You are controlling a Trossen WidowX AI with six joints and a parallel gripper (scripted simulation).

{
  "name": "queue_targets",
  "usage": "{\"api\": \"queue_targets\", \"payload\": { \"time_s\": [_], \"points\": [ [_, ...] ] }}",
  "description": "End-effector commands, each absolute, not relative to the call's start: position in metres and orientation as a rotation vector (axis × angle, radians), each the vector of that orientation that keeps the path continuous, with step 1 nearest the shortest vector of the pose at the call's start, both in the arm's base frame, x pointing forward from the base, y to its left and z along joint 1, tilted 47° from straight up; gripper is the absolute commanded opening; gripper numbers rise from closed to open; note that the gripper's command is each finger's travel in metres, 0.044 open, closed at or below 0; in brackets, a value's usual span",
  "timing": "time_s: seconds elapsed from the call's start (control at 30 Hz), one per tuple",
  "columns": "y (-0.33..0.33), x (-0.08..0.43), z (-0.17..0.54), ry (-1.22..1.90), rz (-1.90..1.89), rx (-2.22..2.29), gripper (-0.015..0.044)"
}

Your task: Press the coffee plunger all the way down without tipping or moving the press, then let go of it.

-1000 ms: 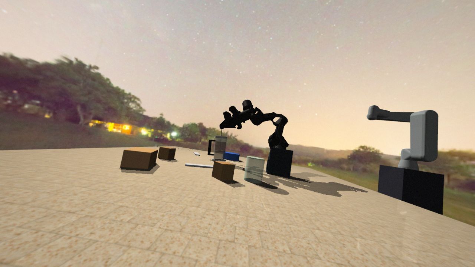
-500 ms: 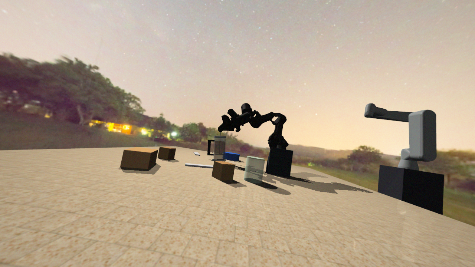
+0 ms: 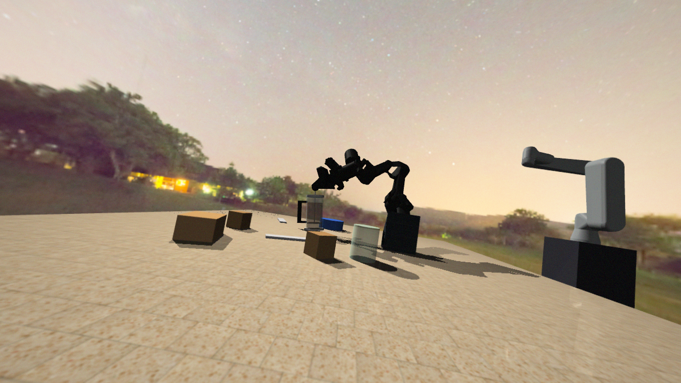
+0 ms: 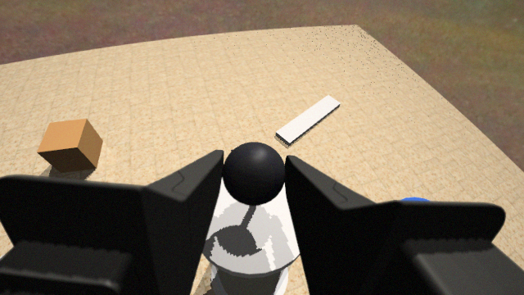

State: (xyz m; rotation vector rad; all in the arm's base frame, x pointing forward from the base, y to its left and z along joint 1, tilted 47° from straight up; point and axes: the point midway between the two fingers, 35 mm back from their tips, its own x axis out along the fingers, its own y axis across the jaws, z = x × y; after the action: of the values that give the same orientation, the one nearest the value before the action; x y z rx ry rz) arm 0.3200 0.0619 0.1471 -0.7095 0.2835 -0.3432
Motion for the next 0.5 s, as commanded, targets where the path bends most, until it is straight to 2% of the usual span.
{"api": "queue_targets", "payload": {
  "time_s": [0.0, 0.47],
  "points": [
    [0.0574, 0.3206, 0.1425, 0.304, -0.361, -0.733, 0.0123],
    [0.0593, 0.3219, 0.1424, 0.304, -0.361, -0.732, 0.0123]
  ]
}}
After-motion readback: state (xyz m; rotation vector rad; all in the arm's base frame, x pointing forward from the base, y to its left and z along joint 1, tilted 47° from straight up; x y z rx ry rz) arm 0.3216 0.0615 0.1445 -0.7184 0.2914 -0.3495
